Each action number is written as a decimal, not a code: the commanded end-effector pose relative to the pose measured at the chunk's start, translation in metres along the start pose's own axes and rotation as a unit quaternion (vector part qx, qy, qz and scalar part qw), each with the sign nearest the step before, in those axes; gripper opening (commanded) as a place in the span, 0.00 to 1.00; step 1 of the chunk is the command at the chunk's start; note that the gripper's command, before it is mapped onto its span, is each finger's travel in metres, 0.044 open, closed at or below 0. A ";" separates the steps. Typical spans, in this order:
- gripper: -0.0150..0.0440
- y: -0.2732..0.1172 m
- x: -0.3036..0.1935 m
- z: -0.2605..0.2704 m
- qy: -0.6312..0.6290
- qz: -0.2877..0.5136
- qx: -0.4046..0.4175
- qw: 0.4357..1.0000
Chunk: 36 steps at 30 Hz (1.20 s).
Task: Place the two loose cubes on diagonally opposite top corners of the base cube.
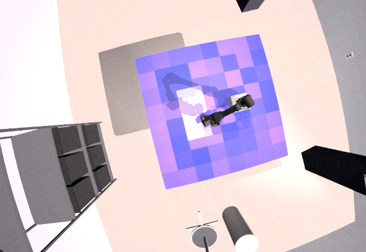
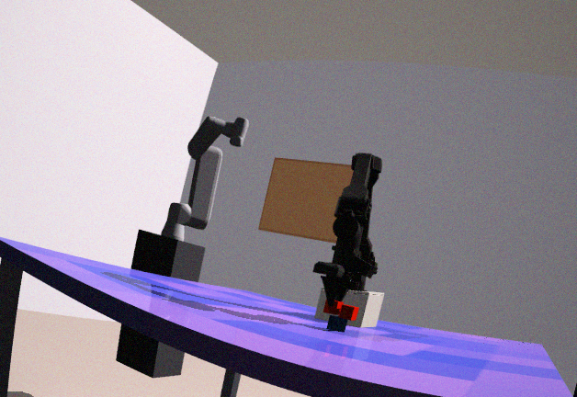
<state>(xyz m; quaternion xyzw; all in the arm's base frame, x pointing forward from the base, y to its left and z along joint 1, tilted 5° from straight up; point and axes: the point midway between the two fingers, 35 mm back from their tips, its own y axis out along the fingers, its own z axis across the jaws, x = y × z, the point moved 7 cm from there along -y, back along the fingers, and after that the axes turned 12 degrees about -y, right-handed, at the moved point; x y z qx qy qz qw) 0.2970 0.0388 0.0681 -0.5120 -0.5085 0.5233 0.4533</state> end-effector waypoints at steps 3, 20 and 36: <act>0.43 0.002 0.000 0.001 -0.002 0.001 0.001 1.000; 0.43 0.003 0.000 0.001 -0.002 0.001 0.001 1.000; 0.60 -0.010 0.000 0.001 0.000 0.000 0.001 1.000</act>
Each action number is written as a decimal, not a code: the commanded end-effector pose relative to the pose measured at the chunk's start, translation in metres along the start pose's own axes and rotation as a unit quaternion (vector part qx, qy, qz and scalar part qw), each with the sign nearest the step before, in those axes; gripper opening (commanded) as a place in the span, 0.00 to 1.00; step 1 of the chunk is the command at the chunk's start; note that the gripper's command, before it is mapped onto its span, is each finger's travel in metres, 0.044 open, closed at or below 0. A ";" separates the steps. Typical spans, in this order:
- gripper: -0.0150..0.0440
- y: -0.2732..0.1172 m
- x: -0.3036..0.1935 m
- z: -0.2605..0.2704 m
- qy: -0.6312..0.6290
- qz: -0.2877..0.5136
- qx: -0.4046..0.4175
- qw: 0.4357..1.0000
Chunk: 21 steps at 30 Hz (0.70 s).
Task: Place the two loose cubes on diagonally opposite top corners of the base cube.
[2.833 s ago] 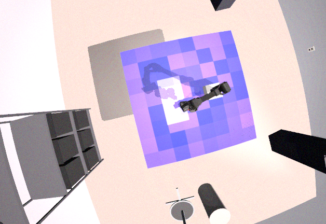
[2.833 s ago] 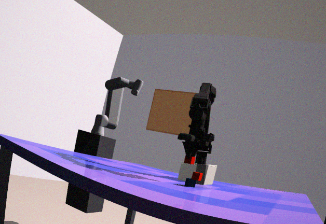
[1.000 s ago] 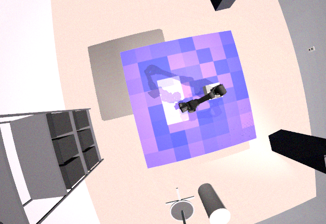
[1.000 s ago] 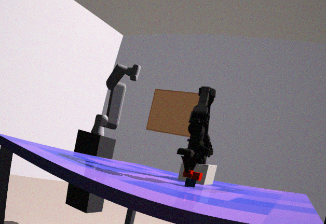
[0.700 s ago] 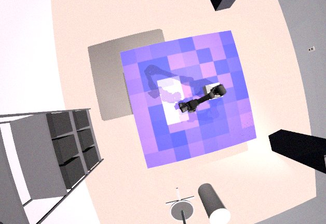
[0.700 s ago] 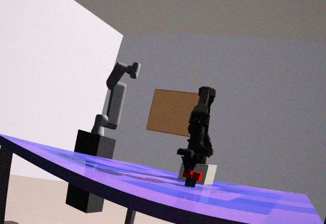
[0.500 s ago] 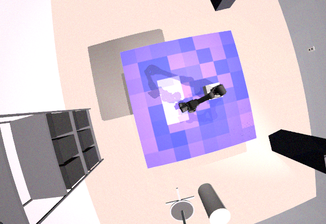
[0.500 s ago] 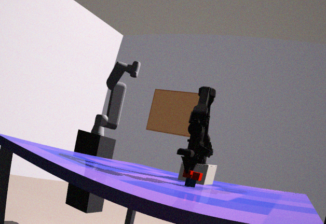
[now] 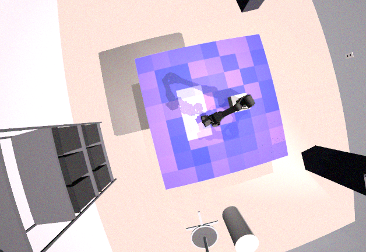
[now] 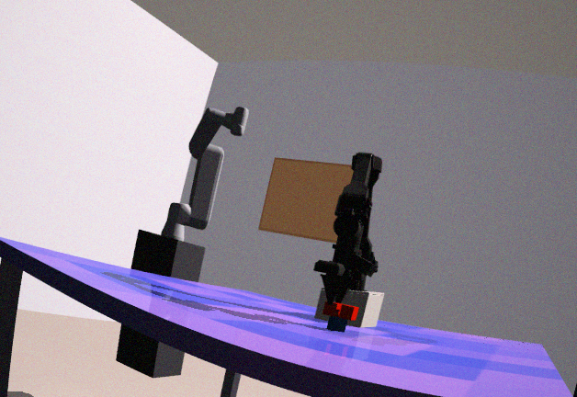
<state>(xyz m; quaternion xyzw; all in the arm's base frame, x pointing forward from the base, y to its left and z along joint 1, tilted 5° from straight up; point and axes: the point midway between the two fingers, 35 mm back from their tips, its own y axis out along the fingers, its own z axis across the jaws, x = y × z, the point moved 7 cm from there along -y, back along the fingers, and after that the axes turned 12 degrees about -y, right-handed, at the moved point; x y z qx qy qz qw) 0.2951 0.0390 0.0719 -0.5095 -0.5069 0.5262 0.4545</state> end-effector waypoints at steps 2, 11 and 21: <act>0.60 -0.010 0.000 -0.001 0.001 0.000 -0.003 1.000; 0.60 -0.023 0.000 -0.001 0.001 0.000 -0.003 1.000; 0.60 -0.038 0.000 -0.001 0.001 0.000 -0.003 1.000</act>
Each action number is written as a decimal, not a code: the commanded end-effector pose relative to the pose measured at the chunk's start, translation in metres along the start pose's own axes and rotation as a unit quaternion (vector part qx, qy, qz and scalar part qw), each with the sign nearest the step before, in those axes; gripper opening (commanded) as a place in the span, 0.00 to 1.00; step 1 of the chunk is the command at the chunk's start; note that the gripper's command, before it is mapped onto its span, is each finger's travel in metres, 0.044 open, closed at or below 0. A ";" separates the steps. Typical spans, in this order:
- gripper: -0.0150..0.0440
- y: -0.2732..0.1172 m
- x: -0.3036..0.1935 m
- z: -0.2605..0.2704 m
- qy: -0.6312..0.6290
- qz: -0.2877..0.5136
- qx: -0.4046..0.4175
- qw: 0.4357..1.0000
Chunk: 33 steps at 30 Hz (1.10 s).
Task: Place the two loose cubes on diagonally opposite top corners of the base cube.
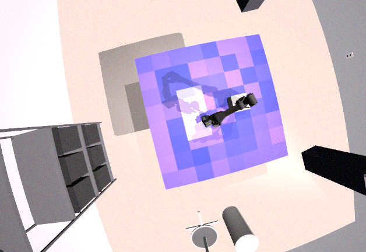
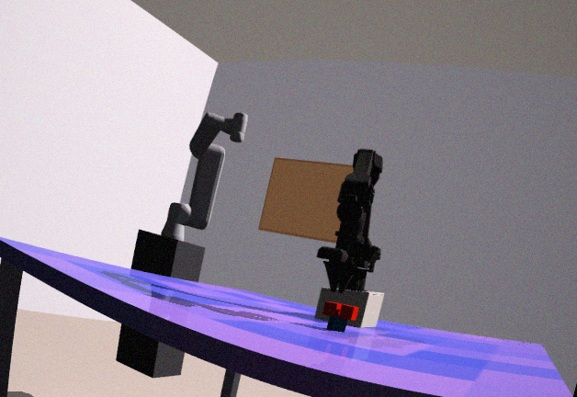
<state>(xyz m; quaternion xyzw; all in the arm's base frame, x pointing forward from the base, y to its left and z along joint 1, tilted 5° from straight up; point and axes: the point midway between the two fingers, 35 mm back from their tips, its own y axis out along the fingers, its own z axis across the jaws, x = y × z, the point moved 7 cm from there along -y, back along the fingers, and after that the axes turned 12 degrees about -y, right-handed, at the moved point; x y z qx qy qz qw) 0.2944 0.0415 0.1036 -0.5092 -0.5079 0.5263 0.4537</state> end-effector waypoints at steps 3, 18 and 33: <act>0.60 -0.011 0.000 -0.001 0.002 0.000 -0.002 1.000; 0.69 -0.027 0.000 -0.001 0.001 0.000 -0.002 1.000; 0.93 -0.032 0.093 0.008 -0.001 -0.005 0.000 1.000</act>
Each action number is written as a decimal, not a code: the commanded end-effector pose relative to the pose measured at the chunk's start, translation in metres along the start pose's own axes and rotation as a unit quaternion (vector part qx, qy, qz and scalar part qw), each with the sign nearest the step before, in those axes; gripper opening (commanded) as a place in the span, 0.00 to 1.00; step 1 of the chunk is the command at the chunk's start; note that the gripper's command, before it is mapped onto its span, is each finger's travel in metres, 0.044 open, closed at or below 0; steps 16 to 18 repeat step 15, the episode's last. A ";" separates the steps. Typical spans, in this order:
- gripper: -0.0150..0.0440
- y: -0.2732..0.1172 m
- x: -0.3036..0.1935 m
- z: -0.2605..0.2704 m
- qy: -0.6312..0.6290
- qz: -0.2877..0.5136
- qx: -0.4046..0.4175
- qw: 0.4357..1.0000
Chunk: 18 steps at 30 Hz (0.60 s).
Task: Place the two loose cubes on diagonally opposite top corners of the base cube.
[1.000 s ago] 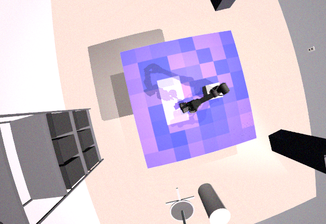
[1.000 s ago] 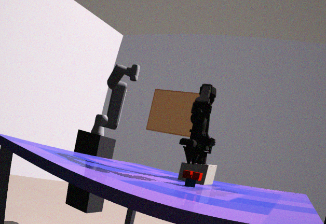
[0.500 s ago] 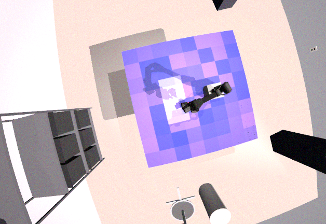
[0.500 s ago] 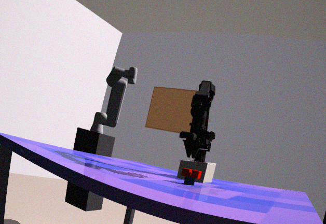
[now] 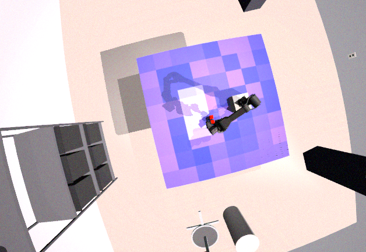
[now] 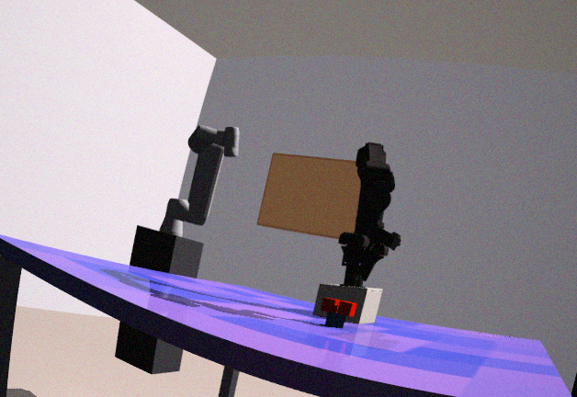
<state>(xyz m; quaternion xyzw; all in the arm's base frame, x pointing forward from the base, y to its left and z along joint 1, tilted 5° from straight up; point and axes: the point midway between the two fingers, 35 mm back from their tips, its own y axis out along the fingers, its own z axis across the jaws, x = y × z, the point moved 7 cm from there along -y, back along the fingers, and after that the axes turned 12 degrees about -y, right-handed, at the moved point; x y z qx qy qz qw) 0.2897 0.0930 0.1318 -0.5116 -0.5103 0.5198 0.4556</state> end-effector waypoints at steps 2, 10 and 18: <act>0.93 0.000 0.073 0.017 -0.005 -0.002 0.005 1.000; 0.93 0.000 0.093 0.025 -0.005 -0.003 0.005 1.000; 0.93 0.000 0.093 0.025 -0.005 -0.003 0.005 1.000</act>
